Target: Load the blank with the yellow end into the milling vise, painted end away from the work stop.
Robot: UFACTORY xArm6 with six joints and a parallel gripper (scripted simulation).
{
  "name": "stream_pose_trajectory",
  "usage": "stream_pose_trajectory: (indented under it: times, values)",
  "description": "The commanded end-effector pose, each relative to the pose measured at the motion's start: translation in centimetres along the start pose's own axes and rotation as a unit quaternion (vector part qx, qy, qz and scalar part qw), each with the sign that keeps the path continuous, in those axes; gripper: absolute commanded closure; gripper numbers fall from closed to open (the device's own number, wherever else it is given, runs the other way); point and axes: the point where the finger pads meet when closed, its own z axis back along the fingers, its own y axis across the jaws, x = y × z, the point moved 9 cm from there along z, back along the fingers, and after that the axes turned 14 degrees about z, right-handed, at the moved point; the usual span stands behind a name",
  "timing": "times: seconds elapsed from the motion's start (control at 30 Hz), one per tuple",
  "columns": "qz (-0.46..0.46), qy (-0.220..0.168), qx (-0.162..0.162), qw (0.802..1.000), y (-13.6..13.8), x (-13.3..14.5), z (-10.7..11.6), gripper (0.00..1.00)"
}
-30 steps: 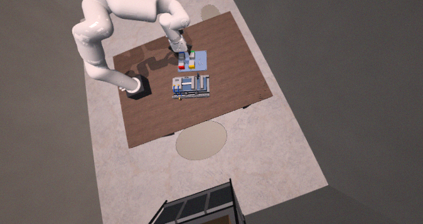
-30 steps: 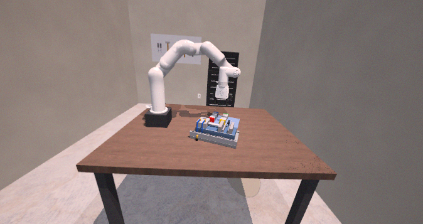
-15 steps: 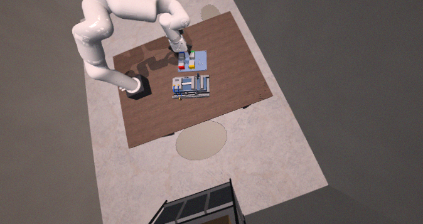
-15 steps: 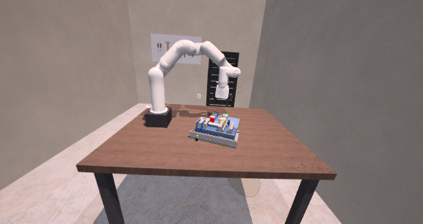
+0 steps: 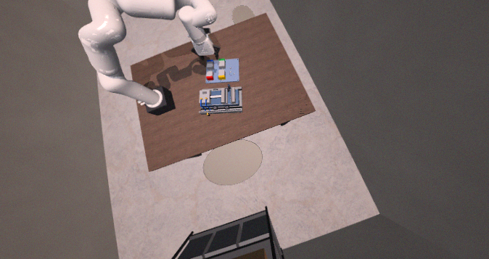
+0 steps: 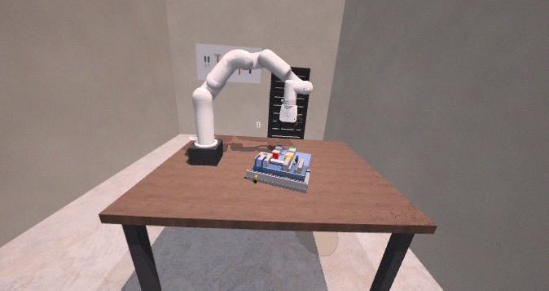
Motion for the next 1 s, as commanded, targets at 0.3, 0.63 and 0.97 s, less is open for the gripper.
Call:
stream_pose_trajectory:
  times: [0.3, 0.63, 0.97]
  values:
    - [0.0, 0.0, 0.001, 1.0, -0.1, -0.6, 3.4, 0.0]
    - [0.0, 0.0, 0.001, 1.0, -0.2, -1.2, 6.4, 0.0]
    - [0.0, 0.0, 0.001, 1.0, -0.4, -2.0, 10.4, 0.0]
